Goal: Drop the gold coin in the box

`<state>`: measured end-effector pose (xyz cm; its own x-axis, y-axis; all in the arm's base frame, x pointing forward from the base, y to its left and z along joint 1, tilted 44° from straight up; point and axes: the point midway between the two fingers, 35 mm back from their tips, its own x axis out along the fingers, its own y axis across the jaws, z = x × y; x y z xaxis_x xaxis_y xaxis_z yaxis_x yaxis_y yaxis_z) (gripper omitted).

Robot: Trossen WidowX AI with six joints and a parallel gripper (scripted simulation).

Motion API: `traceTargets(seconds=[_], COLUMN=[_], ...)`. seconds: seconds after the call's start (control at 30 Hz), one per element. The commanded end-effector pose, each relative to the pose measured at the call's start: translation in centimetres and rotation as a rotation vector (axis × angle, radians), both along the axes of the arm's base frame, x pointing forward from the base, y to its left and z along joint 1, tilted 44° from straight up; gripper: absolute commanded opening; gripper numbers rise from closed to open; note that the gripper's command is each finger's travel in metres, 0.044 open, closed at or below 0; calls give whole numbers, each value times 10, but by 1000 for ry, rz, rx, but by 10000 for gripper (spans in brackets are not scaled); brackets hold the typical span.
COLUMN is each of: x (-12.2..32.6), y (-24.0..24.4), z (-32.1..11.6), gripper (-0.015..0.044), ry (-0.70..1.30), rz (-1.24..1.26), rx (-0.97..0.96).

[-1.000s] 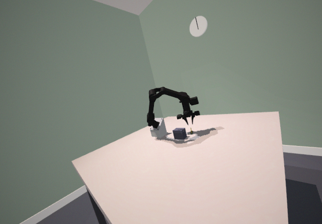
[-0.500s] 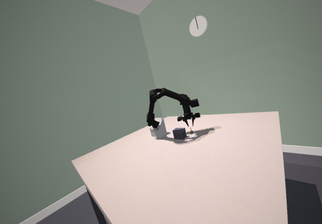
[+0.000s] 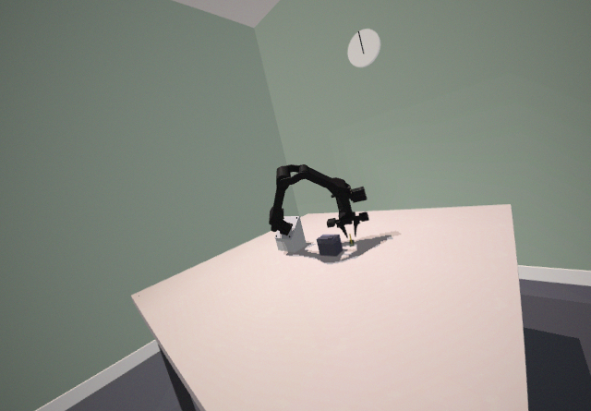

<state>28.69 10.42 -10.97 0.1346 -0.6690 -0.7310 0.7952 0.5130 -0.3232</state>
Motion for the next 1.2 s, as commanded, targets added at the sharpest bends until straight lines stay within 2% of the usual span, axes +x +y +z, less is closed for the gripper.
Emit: traceTargets(seconds=[0.0, 0.27, 0.47, 1.17], x=[-2, -2, -2, -2], y=[-10, -16, -16, 0], z=[-6, -12, -12, -6], gripper=[161, 161, 3, 0], ry=[12, 12, 12, 18], rz=[0, 0, 0, 29], rx=[-12, -13, -13, 12])
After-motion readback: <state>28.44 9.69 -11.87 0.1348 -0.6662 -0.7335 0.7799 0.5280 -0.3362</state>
